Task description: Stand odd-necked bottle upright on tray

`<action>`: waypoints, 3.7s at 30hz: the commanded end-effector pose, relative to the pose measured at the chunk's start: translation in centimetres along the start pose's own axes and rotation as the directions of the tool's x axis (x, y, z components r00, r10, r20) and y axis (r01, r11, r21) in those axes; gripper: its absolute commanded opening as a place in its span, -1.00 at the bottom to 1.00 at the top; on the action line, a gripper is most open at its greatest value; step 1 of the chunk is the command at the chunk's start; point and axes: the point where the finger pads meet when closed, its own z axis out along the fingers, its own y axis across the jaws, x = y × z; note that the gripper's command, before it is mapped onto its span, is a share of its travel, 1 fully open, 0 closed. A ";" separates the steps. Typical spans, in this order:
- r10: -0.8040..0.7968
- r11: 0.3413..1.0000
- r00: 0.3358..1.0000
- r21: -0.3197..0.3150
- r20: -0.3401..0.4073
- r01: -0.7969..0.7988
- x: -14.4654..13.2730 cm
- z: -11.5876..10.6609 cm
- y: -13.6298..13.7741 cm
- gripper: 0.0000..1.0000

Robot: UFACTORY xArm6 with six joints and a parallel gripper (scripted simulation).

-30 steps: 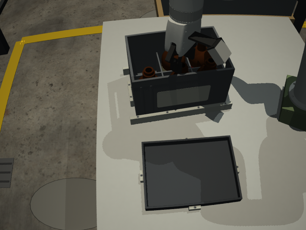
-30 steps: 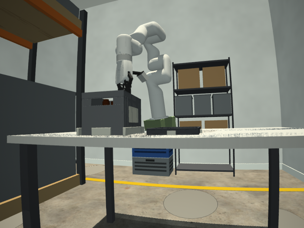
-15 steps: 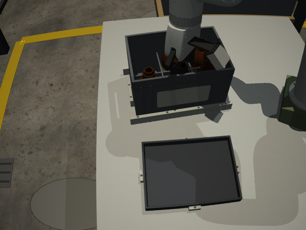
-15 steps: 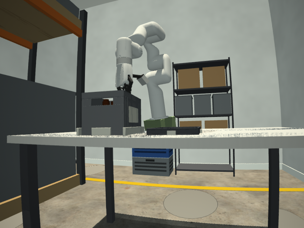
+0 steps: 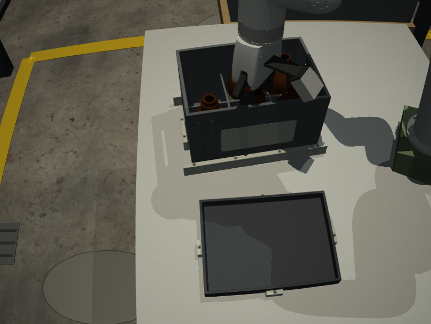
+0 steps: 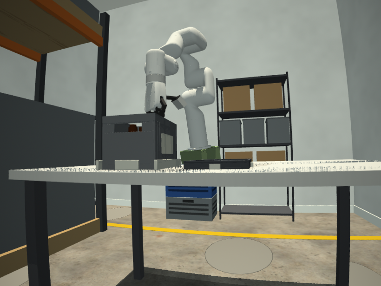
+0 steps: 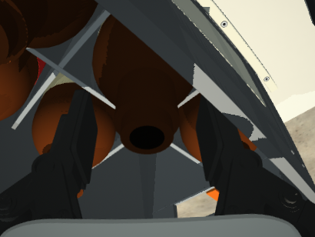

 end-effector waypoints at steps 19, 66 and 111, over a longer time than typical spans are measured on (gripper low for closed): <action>0.000 1.000 1.000 -0.002 0.003 0.000 -0.1 0.0 0.1 -1.00; 0.000 1.000 1.000 -0.002 0.003 0.000 -0.1 0.0 0.1 0.30; 0.000 1.000 1.000 -0.002 0.003 0.000 -0.1 -1.7 0.1 0.30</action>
